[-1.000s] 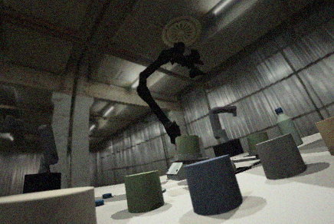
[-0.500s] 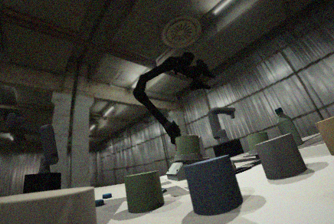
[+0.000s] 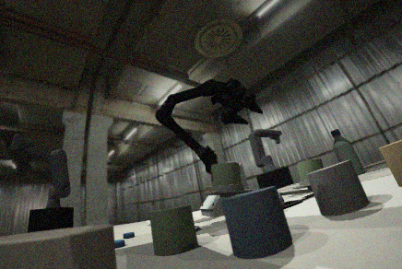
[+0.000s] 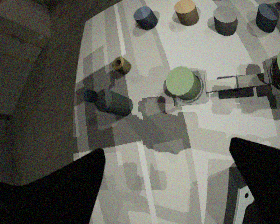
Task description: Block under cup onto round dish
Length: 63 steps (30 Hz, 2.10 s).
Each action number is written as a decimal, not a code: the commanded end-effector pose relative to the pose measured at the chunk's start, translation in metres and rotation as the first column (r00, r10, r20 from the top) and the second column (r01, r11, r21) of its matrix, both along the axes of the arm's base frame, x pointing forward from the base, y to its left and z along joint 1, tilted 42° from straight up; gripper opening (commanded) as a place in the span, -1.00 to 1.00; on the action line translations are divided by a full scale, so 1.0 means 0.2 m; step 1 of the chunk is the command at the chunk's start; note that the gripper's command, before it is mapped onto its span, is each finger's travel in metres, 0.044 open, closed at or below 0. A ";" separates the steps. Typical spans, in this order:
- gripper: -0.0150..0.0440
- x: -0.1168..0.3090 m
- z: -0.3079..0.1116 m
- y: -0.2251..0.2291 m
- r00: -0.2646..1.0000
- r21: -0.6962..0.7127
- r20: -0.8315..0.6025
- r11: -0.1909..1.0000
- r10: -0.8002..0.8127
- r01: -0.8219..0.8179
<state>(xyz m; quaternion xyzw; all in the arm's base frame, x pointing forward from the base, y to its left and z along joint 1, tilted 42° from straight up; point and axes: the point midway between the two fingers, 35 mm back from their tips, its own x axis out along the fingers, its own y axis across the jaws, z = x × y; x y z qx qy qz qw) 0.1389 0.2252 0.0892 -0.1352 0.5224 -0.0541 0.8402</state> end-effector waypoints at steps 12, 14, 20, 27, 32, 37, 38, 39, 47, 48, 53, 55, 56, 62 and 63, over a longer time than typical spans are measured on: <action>1.00 0.12 0.00 -0.54 0.948 -0.390 0.287 0.921 0.137 -0.015; 1.00 0.12 0.01 -0.58 0.939 -0.422 0.304 0.907 0.159 -0.017; 1.00 0.13 0.01 -0.58 0.939 -0.429 0.302 0.903 0.164 -0.020; 1.00 0.18 -0.04 -0.53 0.967 -0.544 0.123 0.831 0.221 -0.121; 1.00 0.23 -0.09 -0.49 0.967 -0.602 -0.031 0.767 0.253 -0.220; 1.00 0.29 -0.14 -0.45 0.943 -0.630 -0.190 0.703 0.274 -0.331; 1.00 0.30 -0.15 -0.45 0.935 -0.631 -0.221 0.690 0.278 -0.354; 1.00 0.31 -0.17 -0.44 0.926 -0.632 -0.253 0.677 0.281 -0.378; 1.00 0.42 -0.28 -0.40 0.818 -0.587 -0.492 0.580 0.298 -0.565; 1.00 0.43 -0.29 -0.40 0.800 -0.576 -0.520 0.569 0.300 -0.587; 1.00 0.50 -0.38 -0.39 0.697 -0.504 -0.647 0.514 0.308 -0.694; 1.00 0.53 -0.41 -0.39 0.651 -0.468 -0.692 0.493 0.312 -0.734; 1.00 0.55 -0.43 -0.39 0.626 -0.448 -0.714 0.483 0.314 -0.752; 1.00 0.63 -0.54 -0.39 0.464 -0.313 -0.822 0.420 0.329 -0.852; 1.00 0.64 -0.56 -0.39 0.435 -0.287 -0.837 0.410 0.332 -0.866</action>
